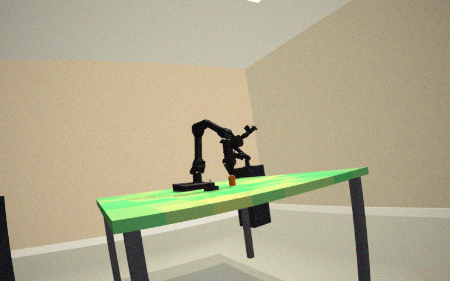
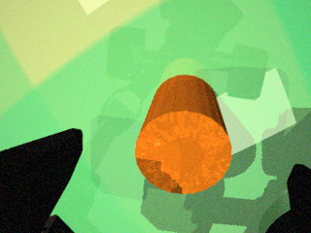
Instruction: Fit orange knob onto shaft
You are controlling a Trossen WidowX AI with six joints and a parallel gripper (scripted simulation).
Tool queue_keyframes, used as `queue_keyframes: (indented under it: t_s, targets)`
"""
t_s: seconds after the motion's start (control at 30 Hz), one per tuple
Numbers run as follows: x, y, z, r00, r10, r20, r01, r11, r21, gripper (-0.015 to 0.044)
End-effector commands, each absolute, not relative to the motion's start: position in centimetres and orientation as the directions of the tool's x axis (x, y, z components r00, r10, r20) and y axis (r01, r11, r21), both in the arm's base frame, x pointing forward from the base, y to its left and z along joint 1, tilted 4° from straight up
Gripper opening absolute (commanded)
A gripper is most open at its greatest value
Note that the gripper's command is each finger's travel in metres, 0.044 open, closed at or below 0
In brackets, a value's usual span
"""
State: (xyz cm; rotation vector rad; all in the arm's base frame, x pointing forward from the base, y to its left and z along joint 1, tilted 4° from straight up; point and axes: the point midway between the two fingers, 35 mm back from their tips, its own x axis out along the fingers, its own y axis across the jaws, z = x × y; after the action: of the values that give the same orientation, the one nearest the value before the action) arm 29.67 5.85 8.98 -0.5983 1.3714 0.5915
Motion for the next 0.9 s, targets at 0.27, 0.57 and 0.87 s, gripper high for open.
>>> queue_keyframes:
  t_s: [0.27,0.57,0.87]
  targets:
    - [29.8,6.0,6.8,0.093,0.042,-0.995,-0.700,0.713,-0.036,0.0440]
    - [29.9,6.1,5.3,0.093,0.042,-0.995,-0.700,0.713,-0.035,0.0440]
    - [29.9,6.1,3.9,0.093,0.042,-0.995,-0.700,0.713,-0.035,0.0440]
